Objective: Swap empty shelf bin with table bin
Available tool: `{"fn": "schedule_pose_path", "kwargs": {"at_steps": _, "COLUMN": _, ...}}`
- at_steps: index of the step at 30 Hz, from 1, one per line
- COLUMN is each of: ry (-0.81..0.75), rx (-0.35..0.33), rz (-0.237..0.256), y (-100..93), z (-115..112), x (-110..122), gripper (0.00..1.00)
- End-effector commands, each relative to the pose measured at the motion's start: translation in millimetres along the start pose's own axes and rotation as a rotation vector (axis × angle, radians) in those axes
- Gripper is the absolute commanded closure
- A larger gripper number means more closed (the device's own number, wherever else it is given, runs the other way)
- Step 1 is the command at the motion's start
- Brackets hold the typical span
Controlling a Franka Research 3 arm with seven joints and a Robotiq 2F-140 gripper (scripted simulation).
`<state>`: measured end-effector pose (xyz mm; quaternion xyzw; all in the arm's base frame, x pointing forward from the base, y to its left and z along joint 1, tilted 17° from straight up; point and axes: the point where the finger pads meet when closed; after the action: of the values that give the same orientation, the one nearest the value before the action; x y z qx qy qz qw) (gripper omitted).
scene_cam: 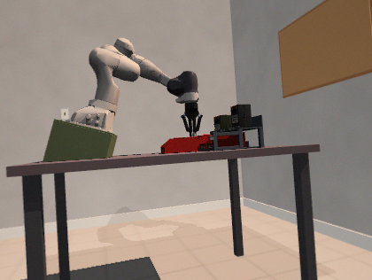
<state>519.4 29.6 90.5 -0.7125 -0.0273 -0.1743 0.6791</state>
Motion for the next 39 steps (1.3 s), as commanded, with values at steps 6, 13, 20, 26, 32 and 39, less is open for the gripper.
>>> {"fn": "schedule_pose_path", "kwargs": {"at_steps": 6, "ry": 0.004, "rx": 0.0, "rz": -0.009, "y": -1.9, "z": -1, "x": -9, "gripper": 1.0}}
{"fn": "schedule_pose_path", "kwargs": {"at_steps": 13, "ry": 0.004, "rx": 0.0, "rz": -0.009, "y": -1.7, "z": -2, "x": -26, "gripper": 1.0}}
{"fn": "schedule_pose_path", "kwargs": {"at_steps": 20, "ry": 0.004, "rx": 0.0, "rz": -0.009, "y": -1.5, "z": -4, "x": -46, "gripper": 1.0}}
{"fn": "schedule_pose_path", "kwargs": {"at_steps": 26, "ry": 0.004, "rx": 0.0, "rz": -0.009, "y": -1.4, "z": -4, "x": -58, "gripper": 1.0}}
{"fn": "schedule_pose_path", "kwargs": {"at_steps": 32, "ry": 0.004, "rx": 0.0, "rz": -0.009, "y": -1.2, "z": -6, "x": -77, "gripper": 1.0}}
{"fn": "schedule_pose_path", "kwargs": {"at_steps": 39, "ry": 0.004, "rx": 0.0, "rz": -0.009, "y": -1.1, "z": -7, "x": -94, "gripper": 1.0}}
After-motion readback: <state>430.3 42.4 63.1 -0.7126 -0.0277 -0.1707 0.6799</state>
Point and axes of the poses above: the point where the finger pads meet when closed, its own y axis out along the fingers, its own x axis across the jaws, z = x × y, and after that the axes turned 4 degrees about y, right-handed
